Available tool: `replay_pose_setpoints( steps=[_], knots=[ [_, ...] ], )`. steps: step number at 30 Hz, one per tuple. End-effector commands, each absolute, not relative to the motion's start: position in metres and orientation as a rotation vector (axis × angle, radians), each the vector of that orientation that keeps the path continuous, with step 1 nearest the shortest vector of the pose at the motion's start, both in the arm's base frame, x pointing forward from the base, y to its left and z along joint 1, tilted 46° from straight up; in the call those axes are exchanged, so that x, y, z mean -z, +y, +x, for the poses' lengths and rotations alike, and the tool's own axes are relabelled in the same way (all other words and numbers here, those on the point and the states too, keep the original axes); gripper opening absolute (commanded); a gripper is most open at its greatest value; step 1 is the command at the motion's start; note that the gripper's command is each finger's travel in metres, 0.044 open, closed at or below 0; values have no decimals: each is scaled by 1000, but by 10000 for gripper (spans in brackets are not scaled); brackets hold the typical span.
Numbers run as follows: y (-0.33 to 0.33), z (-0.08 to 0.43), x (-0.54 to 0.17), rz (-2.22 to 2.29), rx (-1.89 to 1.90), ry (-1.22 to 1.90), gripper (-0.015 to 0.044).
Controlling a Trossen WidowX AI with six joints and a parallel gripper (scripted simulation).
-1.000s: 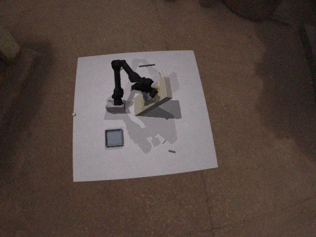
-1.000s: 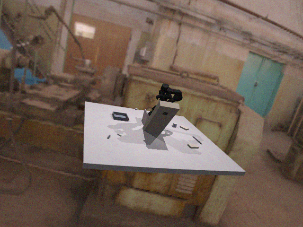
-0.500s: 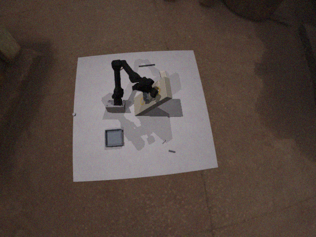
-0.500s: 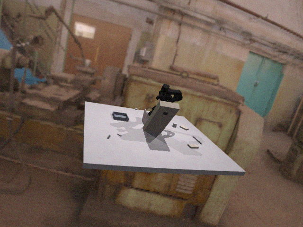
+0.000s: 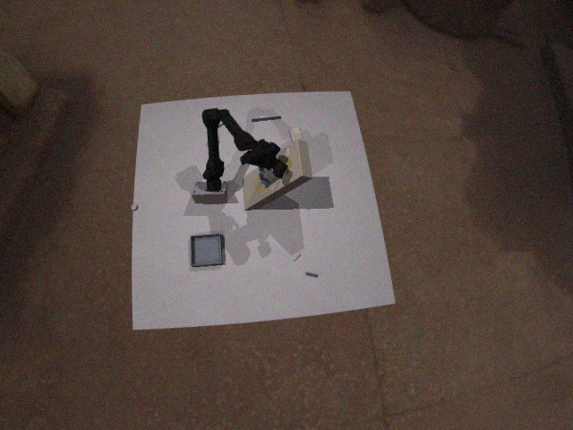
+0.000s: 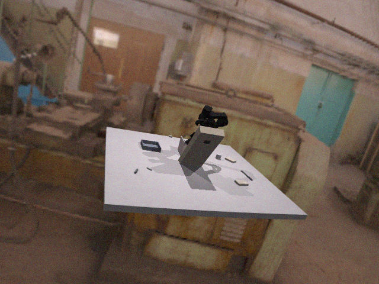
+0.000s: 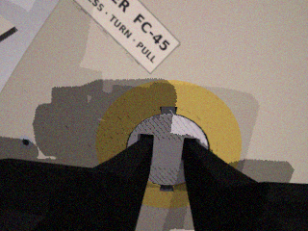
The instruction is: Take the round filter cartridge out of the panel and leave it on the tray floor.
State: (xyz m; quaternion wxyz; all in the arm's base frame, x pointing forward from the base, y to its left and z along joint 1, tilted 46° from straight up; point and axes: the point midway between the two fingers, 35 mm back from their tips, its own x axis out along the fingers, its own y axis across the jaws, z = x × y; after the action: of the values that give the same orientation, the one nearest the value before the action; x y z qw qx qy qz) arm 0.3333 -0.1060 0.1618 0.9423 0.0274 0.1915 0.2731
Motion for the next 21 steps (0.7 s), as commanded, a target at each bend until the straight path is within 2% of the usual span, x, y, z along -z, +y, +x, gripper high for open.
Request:
replay_pose_setpoints(
  steps=[1,10,12,21],
  knots=[
    [-104,336,-160,51,-556,397,92],
    [-106,333,-162,56,-557,390,32],
    [-106,333,-162,56,-557,390,0],
    [-104,336,-160,245,-515,451,0]
  ],
)
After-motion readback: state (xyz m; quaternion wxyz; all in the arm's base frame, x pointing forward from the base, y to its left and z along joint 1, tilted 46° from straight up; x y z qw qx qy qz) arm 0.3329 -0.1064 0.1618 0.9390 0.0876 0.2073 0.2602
